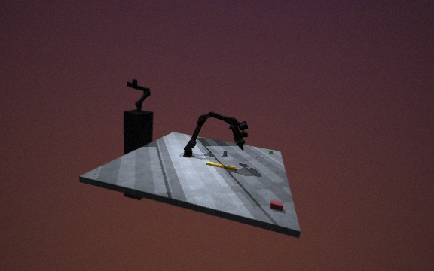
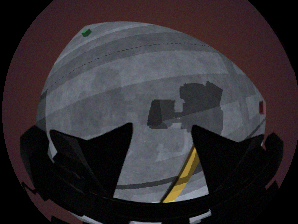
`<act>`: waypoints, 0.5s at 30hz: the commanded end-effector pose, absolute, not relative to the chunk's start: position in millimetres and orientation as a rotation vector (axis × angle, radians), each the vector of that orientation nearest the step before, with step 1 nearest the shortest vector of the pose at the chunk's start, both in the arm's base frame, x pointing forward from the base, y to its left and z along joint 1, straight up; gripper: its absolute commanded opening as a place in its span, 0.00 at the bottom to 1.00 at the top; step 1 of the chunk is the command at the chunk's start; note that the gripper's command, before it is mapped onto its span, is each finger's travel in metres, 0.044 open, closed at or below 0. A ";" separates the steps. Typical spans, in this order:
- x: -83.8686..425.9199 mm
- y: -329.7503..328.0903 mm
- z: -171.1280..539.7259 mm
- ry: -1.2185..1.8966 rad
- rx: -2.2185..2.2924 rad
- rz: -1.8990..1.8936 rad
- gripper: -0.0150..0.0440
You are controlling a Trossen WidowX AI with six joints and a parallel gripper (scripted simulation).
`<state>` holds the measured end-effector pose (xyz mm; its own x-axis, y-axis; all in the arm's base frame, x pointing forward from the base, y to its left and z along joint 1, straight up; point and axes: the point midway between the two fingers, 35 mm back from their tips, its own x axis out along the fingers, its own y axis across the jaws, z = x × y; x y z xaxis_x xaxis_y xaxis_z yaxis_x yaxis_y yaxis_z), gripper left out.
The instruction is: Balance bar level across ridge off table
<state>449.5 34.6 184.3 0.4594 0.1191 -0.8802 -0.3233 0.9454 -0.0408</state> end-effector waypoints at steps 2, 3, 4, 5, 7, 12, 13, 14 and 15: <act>431.8 -2.4 161.7 1.194 -0.167 0.193 0.79; 428.0 -9.4 158.1 1.218 -0.158 0.178 0.79; 424.0 -16.3 154.7 1.243 -0.148 0.163 0.79; 419.9 -23.1 151.3 1.267 -0.138 0.148 0.79; 411.2 -36.4 145.0 1.316 -0.117 0.119 0.79; 387.0 -67.1 131.0 1.436 -0.059 0.049 0.79; 381.8 -72.8 128.6 1.459 -0.047 0.036 0.79; 376.5 -78.4 126.2 1.483 -0.035 0.023 0.79; 371.1 -83.8 124.0 1.507 -0.022 0.010 0.79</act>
